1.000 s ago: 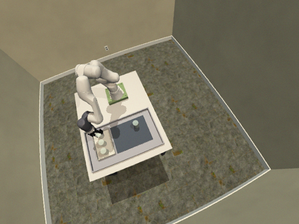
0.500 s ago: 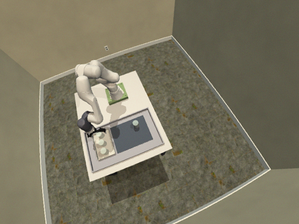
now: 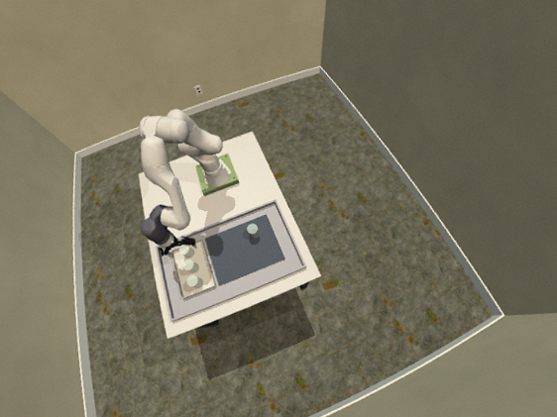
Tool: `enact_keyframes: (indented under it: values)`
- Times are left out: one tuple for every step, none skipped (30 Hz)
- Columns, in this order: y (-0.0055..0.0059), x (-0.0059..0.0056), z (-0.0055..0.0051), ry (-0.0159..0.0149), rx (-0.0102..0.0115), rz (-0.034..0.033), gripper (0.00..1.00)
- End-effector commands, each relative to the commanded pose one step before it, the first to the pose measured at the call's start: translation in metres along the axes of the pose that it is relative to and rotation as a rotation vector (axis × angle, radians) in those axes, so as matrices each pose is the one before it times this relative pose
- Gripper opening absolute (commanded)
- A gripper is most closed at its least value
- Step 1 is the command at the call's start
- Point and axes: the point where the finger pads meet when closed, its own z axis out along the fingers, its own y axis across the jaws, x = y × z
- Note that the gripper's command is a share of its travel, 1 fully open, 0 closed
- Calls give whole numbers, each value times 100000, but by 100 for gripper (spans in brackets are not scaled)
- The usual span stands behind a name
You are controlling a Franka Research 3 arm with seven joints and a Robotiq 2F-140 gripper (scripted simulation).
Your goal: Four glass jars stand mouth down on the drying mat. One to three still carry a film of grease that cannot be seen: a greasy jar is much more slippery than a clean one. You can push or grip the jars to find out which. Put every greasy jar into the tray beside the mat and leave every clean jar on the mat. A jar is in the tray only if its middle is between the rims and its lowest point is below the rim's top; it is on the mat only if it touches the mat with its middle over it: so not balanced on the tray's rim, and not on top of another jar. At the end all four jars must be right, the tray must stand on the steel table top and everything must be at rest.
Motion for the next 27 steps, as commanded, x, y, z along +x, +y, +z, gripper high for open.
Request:
enact_keyframes:
  values:
    - [160, 296, -935, 1115, -442, -117, 100]
    - [0, 0, -399, 0, 0, 0, 100]
    - [0, 0, -399, 0, 0, 0, 100]
    - [0, 0, -399, 0, 0, 0, 100]
    - [0, 0, -399, 0, 0, 0, 100]
    - [0, 0, -399, 0, 0, 0, 100]
    - [0, 0, -399, 0, 0, 0, 100]
    - [0, 0, -399, 0, 0, 0, 100]
    - [0, 0, -399, 0, 0, 0, 100]
    - [0, 0, -399, 0, 0, 0, 100]
    - [0, 0, -399, 0, 0, 0, 100]
    - [0, 0, -399, 0, 0, 0, 100]
    - [0, 0, -399, 0, 0, 0, 100]
    - [0, 0, -399, 0, 0, 0, 100]
    - [0, 0, 0, 0, 0, 0, 100]
    - [0, 0, 0, 0, 0, 0, 100]
    - [0, 0, -399, 0, 0, 0, 100]
    - [0, 0, -399, 0, 0, 0, 100]
    - [0, 0, -399, 0, 0, 0, 100]
    - [0, 0, -399, 0, 0, 0, 100]
    - [0, 0, -399, 0, 0, 0, 100]
    - [0, 0, -399, 0, 0, 0, 100]
    - [0, 0, -399, 0, 0, 0, 100]
    - [0, 0, 0, 0, 0, 0, 100]
    - [0, 0, 0, 0, 0, 0, 100]
    - [0, 0, 0, 0, 0, 0, 100]
    - [0, 0, 0, 0, 0, 0, 100]
